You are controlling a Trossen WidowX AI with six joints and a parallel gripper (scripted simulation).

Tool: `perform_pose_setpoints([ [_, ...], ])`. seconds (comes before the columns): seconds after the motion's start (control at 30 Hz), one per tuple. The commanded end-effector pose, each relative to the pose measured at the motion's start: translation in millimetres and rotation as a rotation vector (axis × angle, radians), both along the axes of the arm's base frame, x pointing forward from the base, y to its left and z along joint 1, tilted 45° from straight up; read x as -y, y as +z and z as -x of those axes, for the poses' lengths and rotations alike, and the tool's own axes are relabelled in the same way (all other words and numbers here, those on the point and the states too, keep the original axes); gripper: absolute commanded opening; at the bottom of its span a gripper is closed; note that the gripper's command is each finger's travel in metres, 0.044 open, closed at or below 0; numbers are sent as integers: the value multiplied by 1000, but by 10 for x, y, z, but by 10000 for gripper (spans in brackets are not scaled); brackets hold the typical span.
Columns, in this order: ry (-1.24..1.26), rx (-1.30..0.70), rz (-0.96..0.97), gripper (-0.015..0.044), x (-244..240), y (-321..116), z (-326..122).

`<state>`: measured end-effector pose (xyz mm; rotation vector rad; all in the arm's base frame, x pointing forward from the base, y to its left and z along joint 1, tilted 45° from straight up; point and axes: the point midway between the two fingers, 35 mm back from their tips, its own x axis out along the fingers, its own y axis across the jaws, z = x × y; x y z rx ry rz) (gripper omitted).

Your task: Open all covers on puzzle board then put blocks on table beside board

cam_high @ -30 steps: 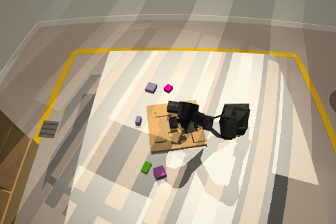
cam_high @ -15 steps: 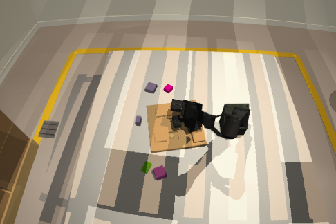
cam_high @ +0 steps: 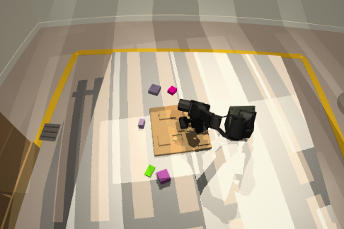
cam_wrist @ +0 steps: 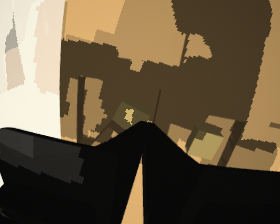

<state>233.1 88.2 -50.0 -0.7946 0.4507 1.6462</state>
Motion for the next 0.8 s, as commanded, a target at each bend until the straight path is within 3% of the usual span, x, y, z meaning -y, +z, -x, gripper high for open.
perform_pose_setpoints([
  [0.0,2,-8,3,0,27,-35,66],
  [0.77,2,-8,4,0,177,-167,190],
])
